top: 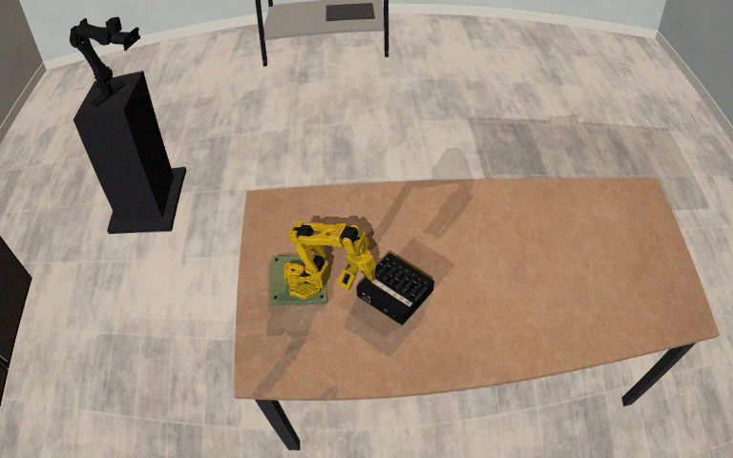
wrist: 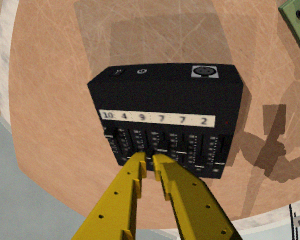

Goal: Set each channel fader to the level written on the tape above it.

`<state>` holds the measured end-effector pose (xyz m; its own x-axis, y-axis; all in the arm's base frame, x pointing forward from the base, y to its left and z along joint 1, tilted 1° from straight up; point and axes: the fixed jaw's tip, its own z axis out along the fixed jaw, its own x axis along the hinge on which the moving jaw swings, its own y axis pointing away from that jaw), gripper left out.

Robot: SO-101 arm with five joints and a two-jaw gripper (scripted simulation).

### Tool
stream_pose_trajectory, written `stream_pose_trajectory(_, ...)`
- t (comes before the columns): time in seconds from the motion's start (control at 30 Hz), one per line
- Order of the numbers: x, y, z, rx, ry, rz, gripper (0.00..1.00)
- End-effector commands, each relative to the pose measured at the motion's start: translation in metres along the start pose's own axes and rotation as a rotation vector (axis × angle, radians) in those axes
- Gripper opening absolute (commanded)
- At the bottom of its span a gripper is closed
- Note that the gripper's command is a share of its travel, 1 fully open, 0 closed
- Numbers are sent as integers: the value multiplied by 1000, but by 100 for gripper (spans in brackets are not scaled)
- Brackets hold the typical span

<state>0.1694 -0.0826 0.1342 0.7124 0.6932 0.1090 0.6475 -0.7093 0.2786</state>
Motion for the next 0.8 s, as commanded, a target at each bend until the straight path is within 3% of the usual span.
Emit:
stream_pose_trajectory(0.0, -3, -3, 1, 17, -8, 0, 0)
stream_pose_trajectory(0.77, 21, 8, 32, 158, -43, -80, 0)
